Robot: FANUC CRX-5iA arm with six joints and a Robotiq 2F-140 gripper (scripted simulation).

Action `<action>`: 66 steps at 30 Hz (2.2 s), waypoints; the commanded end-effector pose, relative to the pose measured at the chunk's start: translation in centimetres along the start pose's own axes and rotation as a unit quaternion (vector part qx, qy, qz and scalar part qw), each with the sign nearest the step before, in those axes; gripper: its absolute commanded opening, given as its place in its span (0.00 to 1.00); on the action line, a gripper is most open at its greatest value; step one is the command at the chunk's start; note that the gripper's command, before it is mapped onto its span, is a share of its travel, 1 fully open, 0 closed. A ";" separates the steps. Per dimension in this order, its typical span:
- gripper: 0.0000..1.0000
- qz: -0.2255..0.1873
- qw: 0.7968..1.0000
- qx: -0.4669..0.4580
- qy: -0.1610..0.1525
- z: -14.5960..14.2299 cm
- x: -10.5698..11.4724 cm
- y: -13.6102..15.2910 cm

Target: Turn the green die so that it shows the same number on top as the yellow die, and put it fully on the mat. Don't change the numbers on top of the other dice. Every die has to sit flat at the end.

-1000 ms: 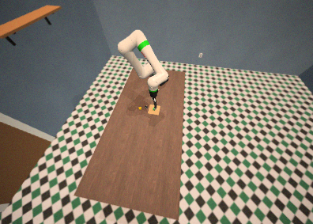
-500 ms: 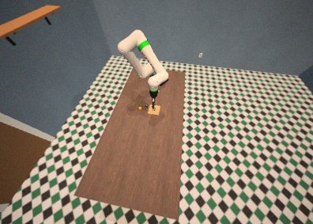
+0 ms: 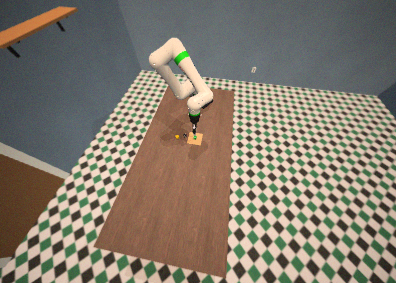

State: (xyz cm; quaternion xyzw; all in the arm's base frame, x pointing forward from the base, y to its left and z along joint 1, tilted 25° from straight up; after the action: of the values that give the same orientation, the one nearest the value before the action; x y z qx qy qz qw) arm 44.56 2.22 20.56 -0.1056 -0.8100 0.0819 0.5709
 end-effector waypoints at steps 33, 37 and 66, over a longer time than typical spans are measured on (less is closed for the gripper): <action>0.28 0.000 1.000 0.000 0.000 0.0 -0.3 0.0; 0.28 0.000 1.000 0.000 0.000 0.0 -0.6 0.0; 0.28 0.000 1.000 0.000 0.000 0.0 -4.2 0.1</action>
State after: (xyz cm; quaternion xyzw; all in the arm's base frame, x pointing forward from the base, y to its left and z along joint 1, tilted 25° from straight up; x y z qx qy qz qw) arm 45.83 1.21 16.88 -0.1057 -0.8101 0.0818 0.5709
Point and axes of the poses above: the point where the finger pads meet when closed, its own x axis back along the fingers, its own z axis across the jaws, y = z × x, the point moved 10 cm from there along x, back along the fingers, and after that the axes turned 1 degree about -x, right-handed, at the moved point
